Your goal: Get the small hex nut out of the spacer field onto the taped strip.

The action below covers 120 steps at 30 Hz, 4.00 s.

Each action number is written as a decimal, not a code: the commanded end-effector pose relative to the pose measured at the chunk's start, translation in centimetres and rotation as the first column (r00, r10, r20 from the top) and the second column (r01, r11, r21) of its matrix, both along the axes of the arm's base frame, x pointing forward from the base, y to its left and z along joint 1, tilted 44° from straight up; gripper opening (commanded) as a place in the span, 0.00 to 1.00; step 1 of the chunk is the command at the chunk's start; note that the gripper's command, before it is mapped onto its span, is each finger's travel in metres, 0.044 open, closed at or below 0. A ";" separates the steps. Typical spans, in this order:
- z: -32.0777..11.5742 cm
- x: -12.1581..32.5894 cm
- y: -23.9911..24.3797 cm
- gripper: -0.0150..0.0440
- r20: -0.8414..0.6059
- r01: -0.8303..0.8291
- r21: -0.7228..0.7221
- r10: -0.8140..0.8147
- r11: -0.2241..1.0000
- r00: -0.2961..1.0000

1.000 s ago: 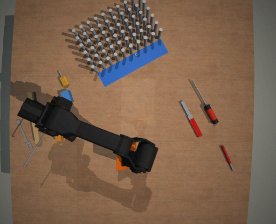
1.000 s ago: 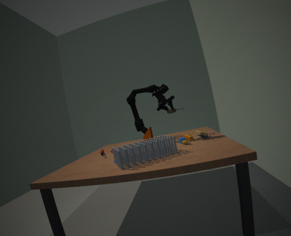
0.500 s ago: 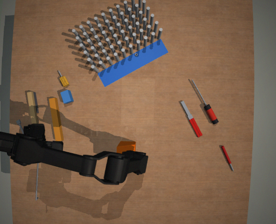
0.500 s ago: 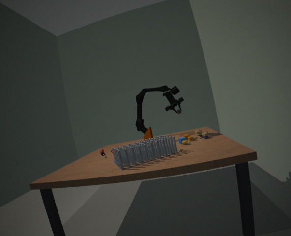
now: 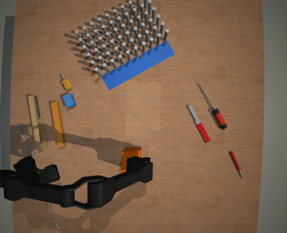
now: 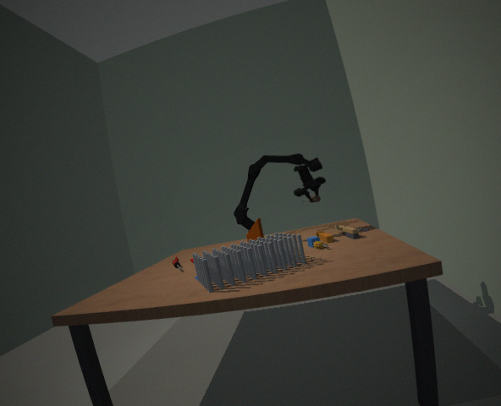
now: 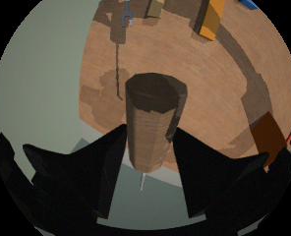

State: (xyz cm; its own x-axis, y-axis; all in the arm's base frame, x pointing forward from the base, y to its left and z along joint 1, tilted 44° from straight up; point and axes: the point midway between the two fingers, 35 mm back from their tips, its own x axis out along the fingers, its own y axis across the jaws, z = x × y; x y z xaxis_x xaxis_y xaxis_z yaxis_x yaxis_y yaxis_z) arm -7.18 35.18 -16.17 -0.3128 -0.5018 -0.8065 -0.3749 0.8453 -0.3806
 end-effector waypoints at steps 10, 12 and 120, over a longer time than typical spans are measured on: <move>-1.5 -2.4 -0.9 0.25 -0.069 -0.065 -0.016 0.064 0.998 0.996; -1.7 -2.4 -1.0 0.25 -0.069 -0.065 -0.016 0.064 0.998 0.996; -11.2 -2.2 -8.6 0.25 -0.070 -0.065 -0.016 0.064 0.998 0.996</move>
